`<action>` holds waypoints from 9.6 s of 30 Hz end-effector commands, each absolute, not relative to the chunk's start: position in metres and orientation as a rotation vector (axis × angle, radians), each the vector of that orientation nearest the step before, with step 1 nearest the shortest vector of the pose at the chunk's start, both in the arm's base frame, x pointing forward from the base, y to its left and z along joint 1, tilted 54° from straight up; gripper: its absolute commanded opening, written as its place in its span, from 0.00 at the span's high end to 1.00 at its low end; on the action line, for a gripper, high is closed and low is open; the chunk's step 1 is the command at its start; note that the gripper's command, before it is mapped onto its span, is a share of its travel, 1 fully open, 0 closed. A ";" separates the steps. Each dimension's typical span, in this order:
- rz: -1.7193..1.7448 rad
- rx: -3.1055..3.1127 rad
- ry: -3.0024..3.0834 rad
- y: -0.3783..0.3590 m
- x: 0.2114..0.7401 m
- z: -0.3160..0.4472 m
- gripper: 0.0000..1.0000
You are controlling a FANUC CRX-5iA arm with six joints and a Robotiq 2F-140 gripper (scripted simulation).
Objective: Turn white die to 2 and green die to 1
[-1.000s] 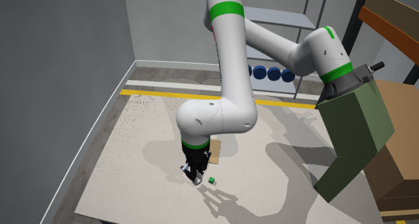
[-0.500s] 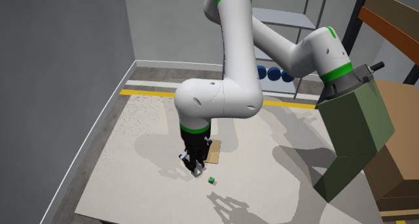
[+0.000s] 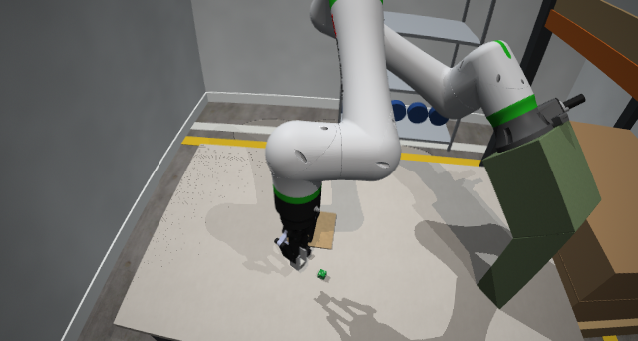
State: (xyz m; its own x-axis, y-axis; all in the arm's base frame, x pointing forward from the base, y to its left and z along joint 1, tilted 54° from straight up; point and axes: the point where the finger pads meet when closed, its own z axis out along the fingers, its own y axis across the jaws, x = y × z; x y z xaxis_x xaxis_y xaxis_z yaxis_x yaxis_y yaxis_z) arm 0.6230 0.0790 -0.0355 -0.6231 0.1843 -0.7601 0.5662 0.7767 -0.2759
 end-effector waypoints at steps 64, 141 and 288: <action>-0.665 -0.253 1.318 0.069 0.615 -0.059 0.91; -0.665 -0.253 1.318 0.023 0.656 -0.104 0.91; -0.665 -0.253 1.318 0.025 0.615 -0.123 0.79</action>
State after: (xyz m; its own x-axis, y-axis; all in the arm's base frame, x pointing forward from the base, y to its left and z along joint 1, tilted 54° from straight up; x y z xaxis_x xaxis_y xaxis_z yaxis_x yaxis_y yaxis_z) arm 0.6208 0.0241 -0.1219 0.0997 -0.5806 -0.8081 0.3049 0.7909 -0.5306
